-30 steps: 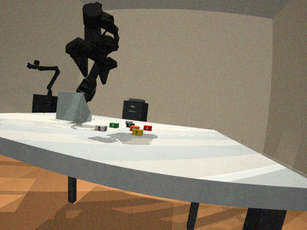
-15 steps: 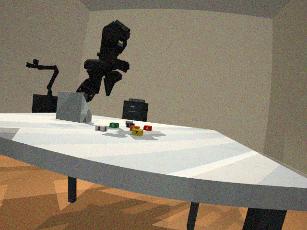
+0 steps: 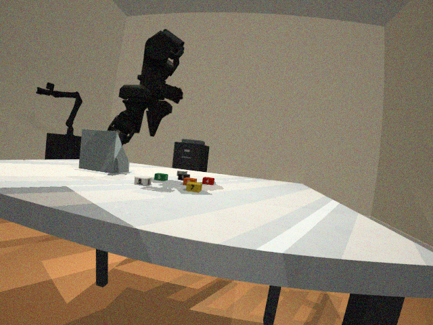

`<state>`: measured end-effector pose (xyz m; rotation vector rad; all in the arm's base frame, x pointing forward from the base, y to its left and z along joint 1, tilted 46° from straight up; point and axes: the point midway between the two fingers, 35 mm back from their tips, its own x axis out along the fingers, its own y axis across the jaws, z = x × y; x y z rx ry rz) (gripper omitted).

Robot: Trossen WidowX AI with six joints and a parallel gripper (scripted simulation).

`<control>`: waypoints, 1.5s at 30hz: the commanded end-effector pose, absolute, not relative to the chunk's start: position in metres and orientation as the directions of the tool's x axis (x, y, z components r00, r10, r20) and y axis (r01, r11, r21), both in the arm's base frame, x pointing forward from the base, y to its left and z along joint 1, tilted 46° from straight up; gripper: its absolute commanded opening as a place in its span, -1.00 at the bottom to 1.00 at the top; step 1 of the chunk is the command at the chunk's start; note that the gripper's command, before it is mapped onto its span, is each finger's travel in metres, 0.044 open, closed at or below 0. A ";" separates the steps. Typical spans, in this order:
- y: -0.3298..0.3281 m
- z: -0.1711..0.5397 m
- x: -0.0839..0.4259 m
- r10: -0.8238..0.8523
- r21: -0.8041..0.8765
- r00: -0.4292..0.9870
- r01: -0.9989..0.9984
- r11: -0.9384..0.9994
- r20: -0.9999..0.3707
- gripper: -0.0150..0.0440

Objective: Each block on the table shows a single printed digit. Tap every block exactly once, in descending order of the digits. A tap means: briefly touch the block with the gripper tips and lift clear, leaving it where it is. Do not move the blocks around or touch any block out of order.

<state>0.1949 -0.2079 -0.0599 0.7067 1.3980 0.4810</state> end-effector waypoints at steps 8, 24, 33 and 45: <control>-0.122 0.026 0.220 0.695 0.706 0.124 0.100 0.701 -0.708 0.86; -0.115 0.032 0.221 0.696 0.707 0.124 0.100 0.700 -0.707 0.86; -0.115 0.032 0.221 0.696 0.707 0.124 0.100 0.700 -0.707 0.86; -0.063 0.091 0.266 0.700 0.711 0.125 0.098 0.697 -0.703 0.86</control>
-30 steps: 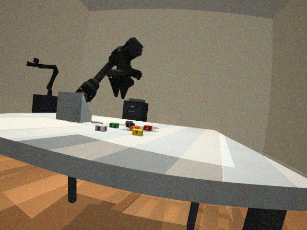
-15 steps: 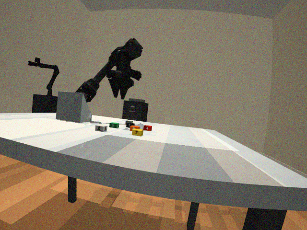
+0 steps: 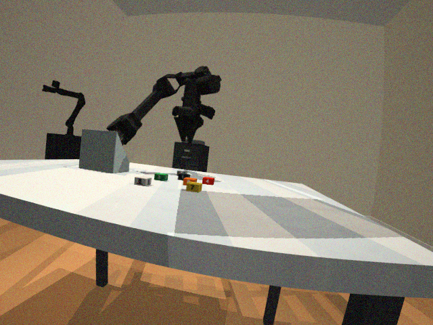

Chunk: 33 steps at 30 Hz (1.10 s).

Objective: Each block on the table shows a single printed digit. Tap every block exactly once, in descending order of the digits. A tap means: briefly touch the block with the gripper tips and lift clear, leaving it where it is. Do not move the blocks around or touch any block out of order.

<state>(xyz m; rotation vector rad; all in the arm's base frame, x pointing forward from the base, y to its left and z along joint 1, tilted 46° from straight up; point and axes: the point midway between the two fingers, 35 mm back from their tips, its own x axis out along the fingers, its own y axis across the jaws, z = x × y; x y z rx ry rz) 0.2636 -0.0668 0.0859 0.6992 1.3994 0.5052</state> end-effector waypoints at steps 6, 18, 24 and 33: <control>-0.063 0.091 0.266 0.700 0.711 0.125 0.098 0.697 -0.703 0.86; -0.062 0.093 0.266 0.700 0.710 0.125 0.099 0.697 -0.703 0.86; -0.011 0.141 0.247 0.700 0.711 0.124 0.101 0.696 -0.703 0.86; 0.011 0.159 0.233 0.703 0.714 0.124 0.100 0.693 -0.700 0.86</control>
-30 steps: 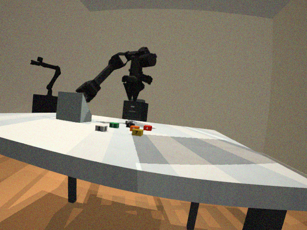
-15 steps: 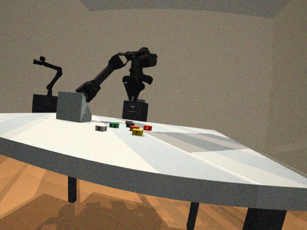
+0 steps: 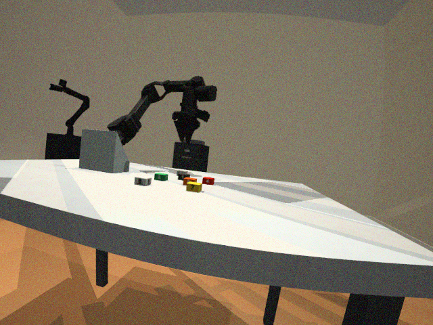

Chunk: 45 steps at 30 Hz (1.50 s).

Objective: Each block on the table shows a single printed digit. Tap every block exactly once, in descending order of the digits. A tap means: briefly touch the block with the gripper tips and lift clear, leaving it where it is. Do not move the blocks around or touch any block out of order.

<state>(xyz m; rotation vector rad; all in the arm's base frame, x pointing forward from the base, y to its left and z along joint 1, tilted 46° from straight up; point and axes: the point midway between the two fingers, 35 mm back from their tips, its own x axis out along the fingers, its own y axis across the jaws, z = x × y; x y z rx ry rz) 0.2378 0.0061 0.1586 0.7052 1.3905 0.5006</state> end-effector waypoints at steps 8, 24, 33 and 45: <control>0.011 0.159 0.233 0.703 0.714 0.124 0.100 0.693 -0.700 0.86; -0.028 0.141 0.284 0.700 0.711 0.126 0.099 0.696 -0.703 0.86; -0.096 0.076 0.350 0.698 0.709 0.130 0.094 0.699 -0.705 0.86; -0.101 0.070 0.354 0.698 0.709 0.130 0.094 0.699 -0.705 0.86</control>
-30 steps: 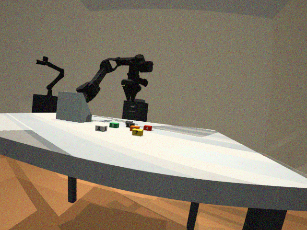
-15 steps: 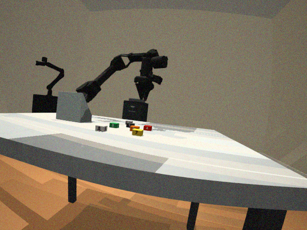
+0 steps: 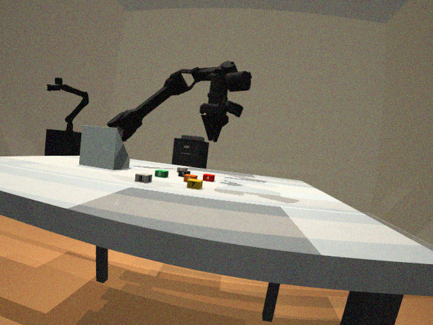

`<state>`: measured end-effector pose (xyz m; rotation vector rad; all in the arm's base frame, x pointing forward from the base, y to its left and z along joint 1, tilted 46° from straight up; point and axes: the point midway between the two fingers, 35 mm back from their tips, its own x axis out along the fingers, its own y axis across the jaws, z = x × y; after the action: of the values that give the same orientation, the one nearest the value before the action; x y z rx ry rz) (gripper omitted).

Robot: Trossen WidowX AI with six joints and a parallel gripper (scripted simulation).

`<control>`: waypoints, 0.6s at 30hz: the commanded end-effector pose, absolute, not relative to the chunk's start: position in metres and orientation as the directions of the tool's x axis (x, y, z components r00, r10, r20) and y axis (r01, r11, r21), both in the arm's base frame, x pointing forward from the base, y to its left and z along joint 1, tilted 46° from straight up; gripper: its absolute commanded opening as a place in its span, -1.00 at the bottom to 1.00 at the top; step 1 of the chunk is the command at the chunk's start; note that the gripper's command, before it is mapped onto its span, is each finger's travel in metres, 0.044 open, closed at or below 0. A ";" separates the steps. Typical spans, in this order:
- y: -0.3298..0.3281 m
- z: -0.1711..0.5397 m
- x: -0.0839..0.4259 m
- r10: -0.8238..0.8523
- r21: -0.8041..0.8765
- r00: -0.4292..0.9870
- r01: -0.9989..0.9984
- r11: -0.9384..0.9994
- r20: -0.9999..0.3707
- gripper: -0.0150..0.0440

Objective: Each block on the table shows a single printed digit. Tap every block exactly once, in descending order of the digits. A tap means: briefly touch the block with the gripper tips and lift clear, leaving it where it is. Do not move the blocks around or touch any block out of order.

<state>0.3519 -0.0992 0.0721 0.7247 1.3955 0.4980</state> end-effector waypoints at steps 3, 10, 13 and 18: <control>-0.101 0.070 0.354 0.698 0.709 0.130 0.094 0.699 -0.705 0.86; -0.101 0.070 0.354 0.698 0.709 0.130 0.094 0.699 -0.705 0.86; -0.104 0.067 0.352 0.697 0.709 0.130 0.094 0.699 -0.705 0.86; -0.144 0.022 0.316 0.695 0.706 0.129 0.095 0.701 -0.707 0.86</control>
<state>0.3394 -0.1250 0.0495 0.6864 1.3764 0.5021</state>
